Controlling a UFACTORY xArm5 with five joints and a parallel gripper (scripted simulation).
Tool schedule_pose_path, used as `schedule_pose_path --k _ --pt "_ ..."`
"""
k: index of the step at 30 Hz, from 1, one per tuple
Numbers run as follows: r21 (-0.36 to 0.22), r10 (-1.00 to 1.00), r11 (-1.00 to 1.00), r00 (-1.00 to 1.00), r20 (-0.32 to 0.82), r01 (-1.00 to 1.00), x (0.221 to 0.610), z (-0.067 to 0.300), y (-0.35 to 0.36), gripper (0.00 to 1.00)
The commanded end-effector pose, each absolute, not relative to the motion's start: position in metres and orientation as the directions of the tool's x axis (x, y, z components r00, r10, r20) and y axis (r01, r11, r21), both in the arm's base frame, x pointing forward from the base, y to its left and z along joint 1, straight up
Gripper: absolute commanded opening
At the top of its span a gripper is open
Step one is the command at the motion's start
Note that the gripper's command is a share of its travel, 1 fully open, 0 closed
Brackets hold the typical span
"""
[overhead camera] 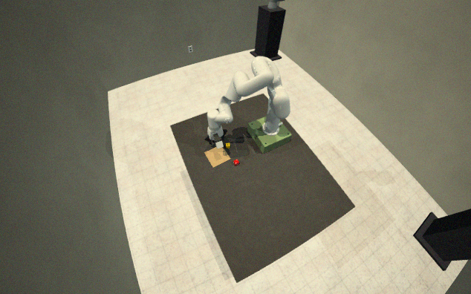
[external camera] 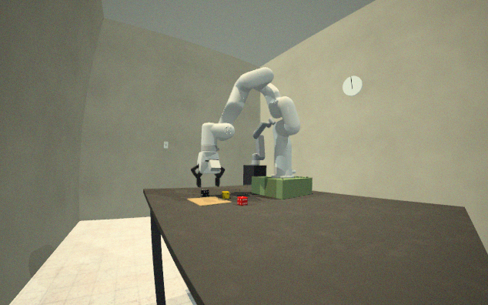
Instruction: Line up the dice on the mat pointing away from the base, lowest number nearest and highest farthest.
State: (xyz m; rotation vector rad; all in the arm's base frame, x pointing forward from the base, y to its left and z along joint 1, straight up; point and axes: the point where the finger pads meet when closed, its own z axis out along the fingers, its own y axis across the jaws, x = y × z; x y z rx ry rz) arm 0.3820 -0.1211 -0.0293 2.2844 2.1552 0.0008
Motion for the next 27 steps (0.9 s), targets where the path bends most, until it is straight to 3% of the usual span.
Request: schedule_pose_path --k 1,18,27 --pt "0.004 0.998 -0.058 0.058 -0.001 0.998 0.381 -0.028 -0.119 1.0" --pt "0.004 0.998 -0.058 0.058 0.0 0.998 0.325 -0.029 -0.039 1.0" --pt "0.004 0.998 -0.058 0.058 0.0 0.998 0.321 -0.029 -0.032 1.0"
